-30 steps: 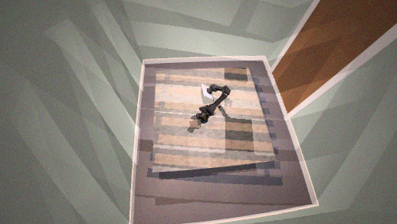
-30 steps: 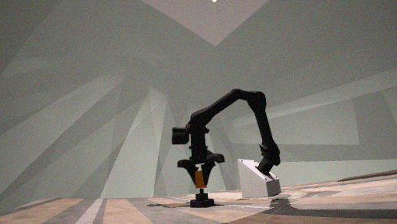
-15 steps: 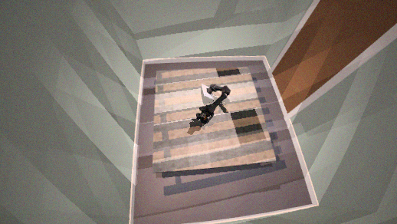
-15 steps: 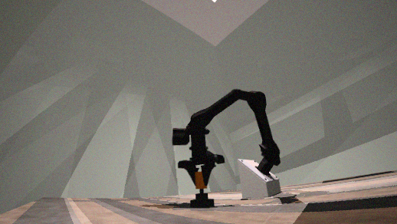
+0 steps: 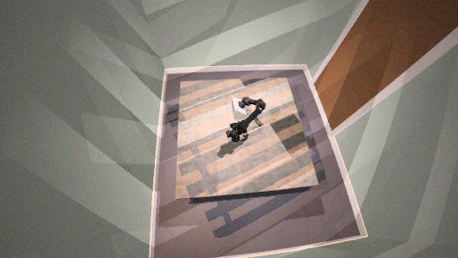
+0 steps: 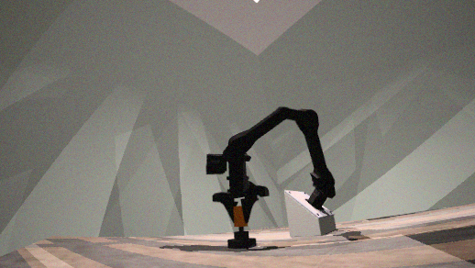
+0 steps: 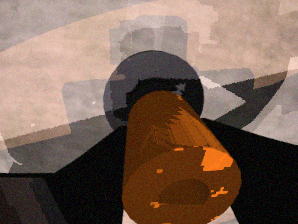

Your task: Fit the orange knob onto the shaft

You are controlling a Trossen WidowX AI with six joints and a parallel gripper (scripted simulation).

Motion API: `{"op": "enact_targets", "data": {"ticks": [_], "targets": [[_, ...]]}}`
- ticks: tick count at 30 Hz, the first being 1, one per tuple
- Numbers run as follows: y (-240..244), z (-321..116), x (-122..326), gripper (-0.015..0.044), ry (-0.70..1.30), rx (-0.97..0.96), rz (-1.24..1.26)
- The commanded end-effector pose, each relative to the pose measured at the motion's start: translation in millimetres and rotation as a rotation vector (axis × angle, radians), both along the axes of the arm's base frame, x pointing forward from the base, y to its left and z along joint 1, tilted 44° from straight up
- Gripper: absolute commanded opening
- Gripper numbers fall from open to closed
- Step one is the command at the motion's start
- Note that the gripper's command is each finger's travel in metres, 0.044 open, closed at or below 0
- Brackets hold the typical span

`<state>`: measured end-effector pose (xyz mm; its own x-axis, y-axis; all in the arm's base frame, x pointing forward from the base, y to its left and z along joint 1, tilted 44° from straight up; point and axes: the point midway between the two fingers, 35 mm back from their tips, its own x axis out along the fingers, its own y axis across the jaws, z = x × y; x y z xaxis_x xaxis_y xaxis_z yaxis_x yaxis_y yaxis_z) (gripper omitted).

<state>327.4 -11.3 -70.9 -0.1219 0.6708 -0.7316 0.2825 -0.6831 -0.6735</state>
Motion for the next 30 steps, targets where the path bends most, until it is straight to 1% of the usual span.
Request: {"op": "enact_targets", "data": {"ticks": [1, 13, 21, 30], "targets": [[0.1, -1.0, 0.2, 0.0000, -0.010, 0.003, 0.005], [10.1, -11.4, -0.3, 0.0000, -0.003, 0.002, -0.003], [9.9, -10.0, -0.9, 0.0000, -0.002, -0.002, 0.008], [9.9, -10.0, -0.9, 0.0236, -0.002, -0.002, 0.008]]}}
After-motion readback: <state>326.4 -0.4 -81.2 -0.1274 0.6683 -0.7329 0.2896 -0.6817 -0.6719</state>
